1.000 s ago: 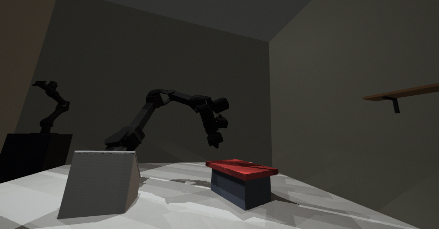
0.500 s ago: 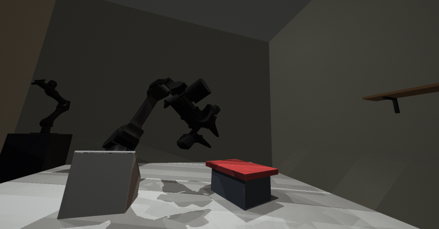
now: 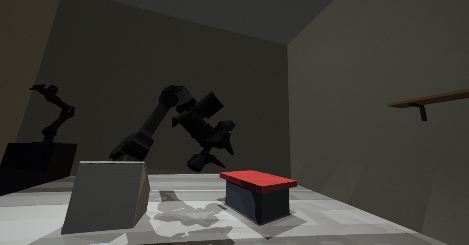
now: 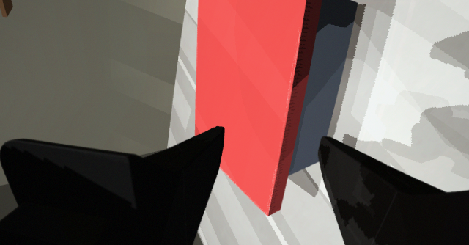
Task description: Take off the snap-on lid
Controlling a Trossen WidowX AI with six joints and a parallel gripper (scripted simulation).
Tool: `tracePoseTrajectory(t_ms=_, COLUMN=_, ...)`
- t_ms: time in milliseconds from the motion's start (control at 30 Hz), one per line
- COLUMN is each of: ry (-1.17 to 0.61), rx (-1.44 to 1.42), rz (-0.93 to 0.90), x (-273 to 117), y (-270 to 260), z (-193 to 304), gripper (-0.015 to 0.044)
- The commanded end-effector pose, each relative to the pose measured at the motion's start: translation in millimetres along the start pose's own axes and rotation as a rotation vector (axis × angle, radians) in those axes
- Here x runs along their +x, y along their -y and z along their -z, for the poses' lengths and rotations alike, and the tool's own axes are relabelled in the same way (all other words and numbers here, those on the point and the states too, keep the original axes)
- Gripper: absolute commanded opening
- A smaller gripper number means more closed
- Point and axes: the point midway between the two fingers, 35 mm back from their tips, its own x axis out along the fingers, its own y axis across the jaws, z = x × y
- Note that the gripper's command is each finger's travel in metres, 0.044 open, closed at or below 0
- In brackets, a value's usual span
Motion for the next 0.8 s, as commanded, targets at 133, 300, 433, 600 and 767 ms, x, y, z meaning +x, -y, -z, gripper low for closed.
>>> tracePoseTrajectory(t_ms=133, ry=-0.004, rx=0.017, rz=0.004, x=14, y=20, z=5, gripper=0.0235)
tracePoseTrajectory(t_ms=300, ry=-0.003, rx=0.016, rz=0.009, x=19, y=21, z=4, gripper=0.0235)
tracePoseTrajectory(t_ms=433, ry=-0.002, rx=0.015, rz=0.015, x=26, y=21, z=2, gripper=0.0235)
tracePoseTrajectory(t_ms=600, ry=0.0, rx=0.014, rz=0.02, x=34, y=22, z=1, gripper=0.0235)
tracePoseTrajectory(t_ms=767, ry=0.002, rx=0.014, rz=0.023, x=42, y=22, z=0, gripper=0.0235)
